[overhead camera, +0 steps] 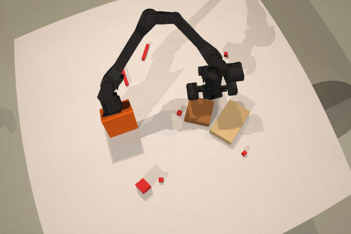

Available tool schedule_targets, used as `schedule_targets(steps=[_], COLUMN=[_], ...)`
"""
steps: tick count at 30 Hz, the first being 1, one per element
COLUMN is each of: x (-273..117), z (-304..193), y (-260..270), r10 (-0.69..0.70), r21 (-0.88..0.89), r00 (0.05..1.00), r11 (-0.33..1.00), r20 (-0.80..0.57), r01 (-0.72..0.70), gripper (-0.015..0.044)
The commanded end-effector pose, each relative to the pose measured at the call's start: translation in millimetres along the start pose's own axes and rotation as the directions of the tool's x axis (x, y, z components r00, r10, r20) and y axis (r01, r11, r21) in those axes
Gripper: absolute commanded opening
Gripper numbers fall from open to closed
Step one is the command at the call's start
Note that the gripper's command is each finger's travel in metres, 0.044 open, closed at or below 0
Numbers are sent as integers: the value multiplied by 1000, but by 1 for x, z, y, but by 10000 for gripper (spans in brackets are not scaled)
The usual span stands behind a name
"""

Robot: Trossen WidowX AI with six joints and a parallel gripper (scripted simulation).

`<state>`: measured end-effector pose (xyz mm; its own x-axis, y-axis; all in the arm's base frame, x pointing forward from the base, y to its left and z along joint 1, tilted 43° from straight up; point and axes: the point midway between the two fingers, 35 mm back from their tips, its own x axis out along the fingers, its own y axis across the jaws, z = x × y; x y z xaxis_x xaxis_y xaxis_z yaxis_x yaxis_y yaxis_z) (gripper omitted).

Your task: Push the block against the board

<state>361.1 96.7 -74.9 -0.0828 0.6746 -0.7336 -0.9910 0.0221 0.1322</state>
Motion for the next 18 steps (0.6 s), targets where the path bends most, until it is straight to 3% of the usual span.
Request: schedule_targets(steps=[1, 18], x=[7, 7], z=[-12, 2], y=[7, 4], r10=[22, 22], r21=[13, 13], r00=[1000, 1000], r11=[1000, 1000], r20=[-8, -7], r01=[-22, -22], gripper=[0, 0])
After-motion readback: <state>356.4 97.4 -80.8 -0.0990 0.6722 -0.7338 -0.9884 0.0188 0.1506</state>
